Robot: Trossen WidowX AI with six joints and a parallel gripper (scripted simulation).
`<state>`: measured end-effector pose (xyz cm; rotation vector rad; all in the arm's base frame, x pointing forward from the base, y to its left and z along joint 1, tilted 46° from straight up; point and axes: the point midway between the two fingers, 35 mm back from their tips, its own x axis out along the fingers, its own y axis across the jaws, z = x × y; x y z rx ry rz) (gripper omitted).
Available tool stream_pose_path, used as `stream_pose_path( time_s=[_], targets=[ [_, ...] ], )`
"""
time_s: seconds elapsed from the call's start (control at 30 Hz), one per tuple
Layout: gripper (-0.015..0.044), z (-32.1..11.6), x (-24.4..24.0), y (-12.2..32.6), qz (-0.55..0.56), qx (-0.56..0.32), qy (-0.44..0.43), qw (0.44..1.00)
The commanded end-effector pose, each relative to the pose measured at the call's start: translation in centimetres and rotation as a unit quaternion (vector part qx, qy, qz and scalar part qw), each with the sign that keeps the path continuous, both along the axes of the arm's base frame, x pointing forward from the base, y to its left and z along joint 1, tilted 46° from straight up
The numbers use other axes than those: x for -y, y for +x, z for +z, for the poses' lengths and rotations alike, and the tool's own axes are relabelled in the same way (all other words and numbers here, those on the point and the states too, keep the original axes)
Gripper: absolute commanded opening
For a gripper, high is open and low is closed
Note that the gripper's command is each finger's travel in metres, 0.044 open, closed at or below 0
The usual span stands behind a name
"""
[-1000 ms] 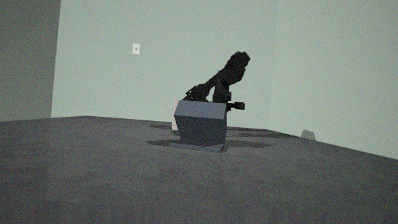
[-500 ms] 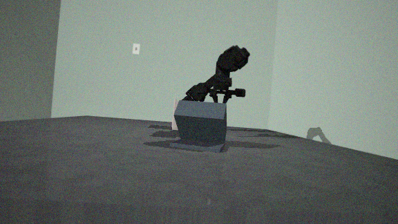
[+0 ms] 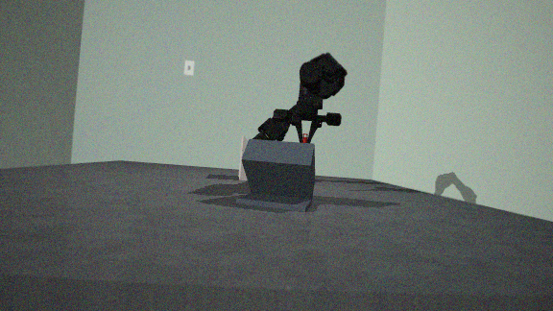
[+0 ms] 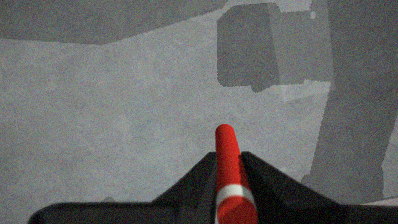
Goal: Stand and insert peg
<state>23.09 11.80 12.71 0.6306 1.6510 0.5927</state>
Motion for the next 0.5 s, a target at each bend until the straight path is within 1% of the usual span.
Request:
stream_pose_path(
  time_s=[0.0,0.47],
  targets=[
    [0.0000,-0.3,0.2,0.5,0.000,0.019,-0.005,1.000],
    [0.0000,-1.0,0.9,2.5,-0.006,0.083,-0.021,0.996]
  ],
)
